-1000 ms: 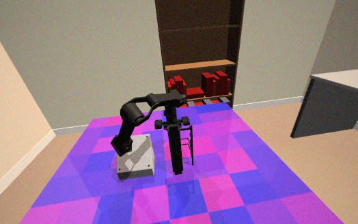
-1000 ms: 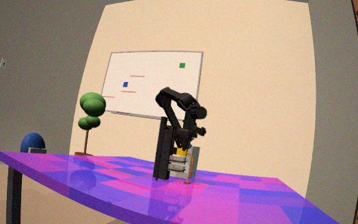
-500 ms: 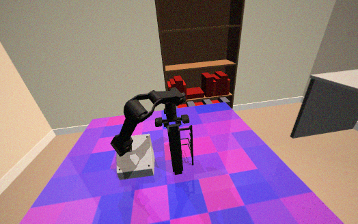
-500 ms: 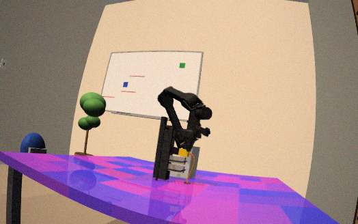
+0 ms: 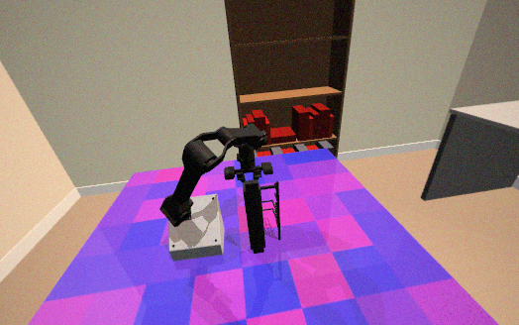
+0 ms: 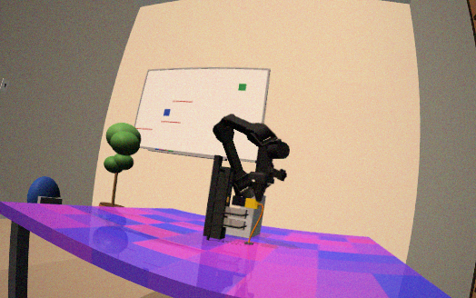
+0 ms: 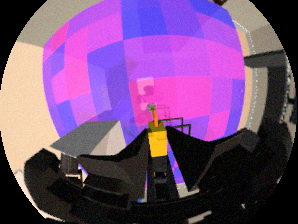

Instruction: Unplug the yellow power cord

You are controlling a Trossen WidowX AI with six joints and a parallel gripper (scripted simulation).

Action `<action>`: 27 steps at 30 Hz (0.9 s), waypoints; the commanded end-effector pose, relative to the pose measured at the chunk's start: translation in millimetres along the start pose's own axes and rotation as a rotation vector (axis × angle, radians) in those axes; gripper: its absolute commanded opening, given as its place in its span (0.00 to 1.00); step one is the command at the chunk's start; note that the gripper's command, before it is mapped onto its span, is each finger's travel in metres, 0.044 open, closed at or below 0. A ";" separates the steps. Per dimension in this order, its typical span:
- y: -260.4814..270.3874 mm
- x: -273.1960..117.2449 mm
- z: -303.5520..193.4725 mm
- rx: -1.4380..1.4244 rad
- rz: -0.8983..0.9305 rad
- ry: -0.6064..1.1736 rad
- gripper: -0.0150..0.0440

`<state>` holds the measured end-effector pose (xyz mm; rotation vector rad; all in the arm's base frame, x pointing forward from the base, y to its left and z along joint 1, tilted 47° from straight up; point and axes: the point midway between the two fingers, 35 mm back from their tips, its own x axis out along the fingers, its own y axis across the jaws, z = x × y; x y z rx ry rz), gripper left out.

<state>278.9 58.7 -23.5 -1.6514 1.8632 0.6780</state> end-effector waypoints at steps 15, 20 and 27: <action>-0.3 -12.7 56.6 0.000 -0.007 -0.006 1.00; -0.1 -13.1 59.1 0.000 -0.007 -0.006 1.00; -0.1 -13.1 59.1 0.000 -0.007 -0.006 1.00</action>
